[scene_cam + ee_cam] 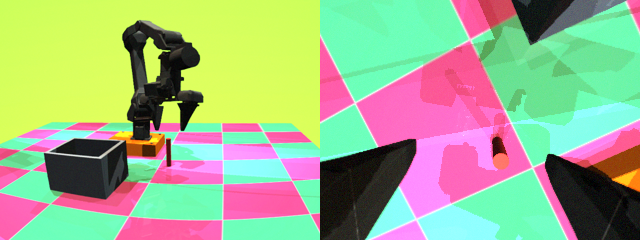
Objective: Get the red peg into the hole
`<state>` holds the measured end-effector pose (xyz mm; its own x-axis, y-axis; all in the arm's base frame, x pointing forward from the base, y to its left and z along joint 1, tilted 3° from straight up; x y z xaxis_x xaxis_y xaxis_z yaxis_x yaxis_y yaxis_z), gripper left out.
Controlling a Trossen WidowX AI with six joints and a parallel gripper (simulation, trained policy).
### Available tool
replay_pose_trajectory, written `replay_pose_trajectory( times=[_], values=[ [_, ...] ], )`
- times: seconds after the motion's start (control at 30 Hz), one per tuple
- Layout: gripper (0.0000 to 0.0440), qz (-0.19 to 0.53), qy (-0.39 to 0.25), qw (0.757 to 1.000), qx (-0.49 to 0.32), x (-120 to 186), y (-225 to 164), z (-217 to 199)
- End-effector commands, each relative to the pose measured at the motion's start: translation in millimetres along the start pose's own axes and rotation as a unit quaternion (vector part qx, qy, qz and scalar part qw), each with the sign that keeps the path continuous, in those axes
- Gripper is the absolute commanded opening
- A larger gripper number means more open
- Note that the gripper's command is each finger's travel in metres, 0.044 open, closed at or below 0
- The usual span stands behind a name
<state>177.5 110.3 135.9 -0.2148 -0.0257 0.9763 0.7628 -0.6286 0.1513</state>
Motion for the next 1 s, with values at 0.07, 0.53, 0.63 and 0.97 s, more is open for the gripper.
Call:
replay_pose_trajectory(
  times=[0.07, 0.53, 0.63, 0.97],
  values=[
    [0.044, 0.006, -0.038, 0.998, -0.05, -28.3, -3.8, -10.7],
    [0.0416, 0.007, -0.029, 0.992, -0.123, -81.1, -14.2, -18.3],
    [0.0347, 0.012, -0.03, 0.99, -0.137, -86.5, -16.0, -19.9],
    [0.0084, 0.045, -0.039, 0.986, -0.157, -88.1, -17.5, -20.5]
  ],
)
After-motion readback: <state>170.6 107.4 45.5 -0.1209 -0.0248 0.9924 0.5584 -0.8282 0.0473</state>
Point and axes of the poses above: the point midway between the two fingers, 35 mm back from their tips, its own x axis back along the fingers, its own z axis across the jaws, y = z × x, the point moved 3 cm from there along x, back along the fingers, and after that the axes turned 1 degree about -x, right-handed, at the moved point
